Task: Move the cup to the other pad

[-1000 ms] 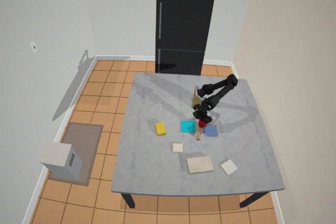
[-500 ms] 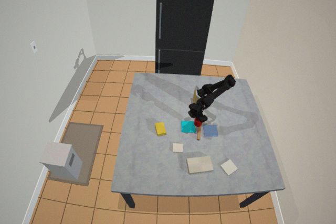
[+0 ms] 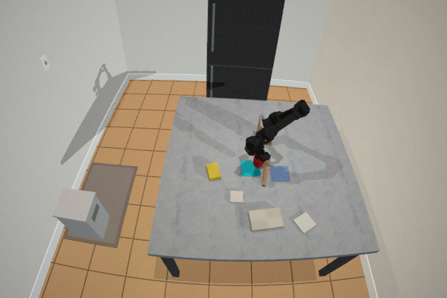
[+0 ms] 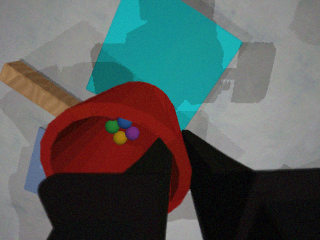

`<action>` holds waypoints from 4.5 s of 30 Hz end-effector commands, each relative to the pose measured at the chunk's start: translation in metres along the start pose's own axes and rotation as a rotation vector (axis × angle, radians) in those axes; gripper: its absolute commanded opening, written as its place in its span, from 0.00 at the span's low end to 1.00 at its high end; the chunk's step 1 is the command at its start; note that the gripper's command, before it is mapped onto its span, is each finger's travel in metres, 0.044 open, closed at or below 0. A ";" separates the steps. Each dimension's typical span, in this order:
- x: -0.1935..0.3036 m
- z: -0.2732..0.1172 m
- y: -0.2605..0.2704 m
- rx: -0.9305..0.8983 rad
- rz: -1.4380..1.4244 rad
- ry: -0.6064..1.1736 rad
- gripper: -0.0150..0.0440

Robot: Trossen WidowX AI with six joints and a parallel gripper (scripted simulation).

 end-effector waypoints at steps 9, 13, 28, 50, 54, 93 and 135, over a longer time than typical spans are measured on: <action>-0.024 -0.002 -0.014 0.002 -0.008 -0.010 0.25; -0.031 -0.002 -0.019 0.002 -0.008 -0.010 0.25; -0.033 0.016 -0.020 0.002 -0.008 -0.010 0.25; -0.034 0.040 -0.019 0.005 -0.016 -0.016 0.25; -0.034 0.040 -0.019 0.005 -0.016 -0.016 0.25; -0.034 0.007 -0.020 0.004 -0.010 -0.013 0.47; -0.028 -0.064 -0.024 -0.003 -0.001 -0.011 1.00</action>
Point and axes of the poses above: the point midway between the two fingers, 35 mm back from their tips, its own z axis out along the fingers, its own y axis across the jaws, x = y × z, the point moved 9 cm from there along -z, back along the fingers, and after that the axes turned 4 degrees about z, right-handed, at the moved point
